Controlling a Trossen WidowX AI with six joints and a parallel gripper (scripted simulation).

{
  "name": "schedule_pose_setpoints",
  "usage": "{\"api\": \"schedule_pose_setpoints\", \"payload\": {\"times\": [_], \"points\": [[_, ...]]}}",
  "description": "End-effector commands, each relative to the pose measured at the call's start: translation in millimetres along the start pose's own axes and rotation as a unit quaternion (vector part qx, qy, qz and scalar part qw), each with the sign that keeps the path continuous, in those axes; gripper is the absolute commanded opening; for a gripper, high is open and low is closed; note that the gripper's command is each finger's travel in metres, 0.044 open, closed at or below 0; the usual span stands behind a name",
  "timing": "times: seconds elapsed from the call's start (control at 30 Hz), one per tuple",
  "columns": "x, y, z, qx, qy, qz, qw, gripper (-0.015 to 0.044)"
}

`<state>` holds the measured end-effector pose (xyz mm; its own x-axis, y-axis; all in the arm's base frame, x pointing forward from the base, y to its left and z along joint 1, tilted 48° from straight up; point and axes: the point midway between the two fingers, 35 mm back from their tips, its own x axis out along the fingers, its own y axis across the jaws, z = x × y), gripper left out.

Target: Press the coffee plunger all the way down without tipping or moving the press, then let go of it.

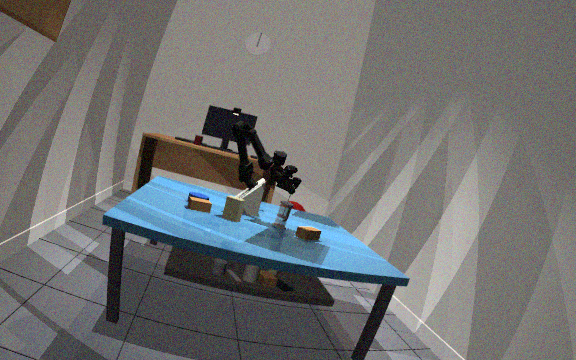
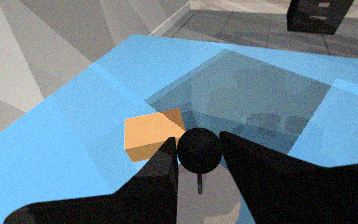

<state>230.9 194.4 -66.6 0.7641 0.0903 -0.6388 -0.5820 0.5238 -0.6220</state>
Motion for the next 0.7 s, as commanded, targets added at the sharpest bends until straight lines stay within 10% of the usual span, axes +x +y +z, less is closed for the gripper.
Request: {"api": "schedule_pose_setpoints", "payload": {"times": [0.0, 0.67], "points": [[5, 0, -22, -0.010, 0.025, 0.002, 1.000, 0.0115], [22, 0, -27, -0.011, 0.024, 0.000, 1.000, 0.0115]]}}
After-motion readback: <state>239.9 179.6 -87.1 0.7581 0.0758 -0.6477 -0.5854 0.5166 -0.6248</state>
